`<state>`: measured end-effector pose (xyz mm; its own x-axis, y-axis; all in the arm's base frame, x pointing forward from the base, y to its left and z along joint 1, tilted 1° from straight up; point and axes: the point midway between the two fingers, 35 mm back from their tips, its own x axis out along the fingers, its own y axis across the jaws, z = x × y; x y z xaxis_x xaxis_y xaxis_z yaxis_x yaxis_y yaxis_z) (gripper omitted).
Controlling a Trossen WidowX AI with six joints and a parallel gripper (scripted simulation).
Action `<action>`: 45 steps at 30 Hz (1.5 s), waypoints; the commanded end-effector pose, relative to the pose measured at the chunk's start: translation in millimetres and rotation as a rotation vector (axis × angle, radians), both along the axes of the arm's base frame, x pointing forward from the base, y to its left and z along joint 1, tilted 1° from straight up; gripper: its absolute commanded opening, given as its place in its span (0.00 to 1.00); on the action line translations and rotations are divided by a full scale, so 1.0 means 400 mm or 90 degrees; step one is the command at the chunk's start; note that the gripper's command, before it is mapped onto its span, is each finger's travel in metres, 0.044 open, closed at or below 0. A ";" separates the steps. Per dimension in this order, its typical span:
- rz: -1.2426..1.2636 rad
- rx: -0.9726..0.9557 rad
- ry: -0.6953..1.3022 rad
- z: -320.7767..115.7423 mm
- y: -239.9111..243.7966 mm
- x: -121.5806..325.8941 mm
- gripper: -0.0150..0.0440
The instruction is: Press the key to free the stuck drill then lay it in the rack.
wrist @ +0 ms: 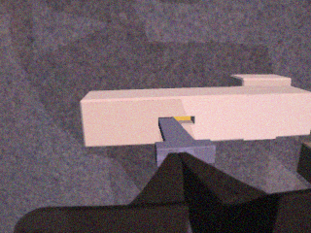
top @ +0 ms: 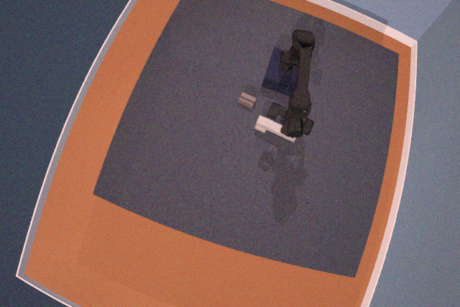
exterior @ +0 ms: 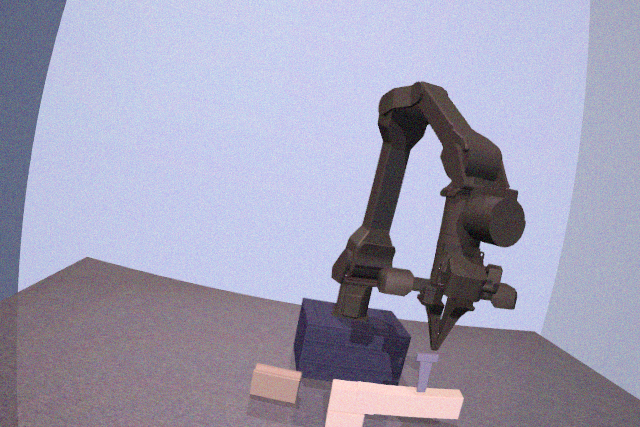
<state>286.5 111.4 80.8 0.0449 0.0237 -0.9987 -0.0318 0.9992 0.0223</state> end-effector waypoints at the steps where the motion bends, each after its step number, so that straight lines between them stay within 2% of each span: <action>1: -0.001 -0.001 0.001 -0.001 -0.001 0.000 0.25; 45: -0.011 -0.006 0.008 -0.057 -0.003 -0.009 0.25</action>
<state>288.0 105.9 69.3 0.0599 0.0078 -0.9982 -0.0077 0.9999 0.0073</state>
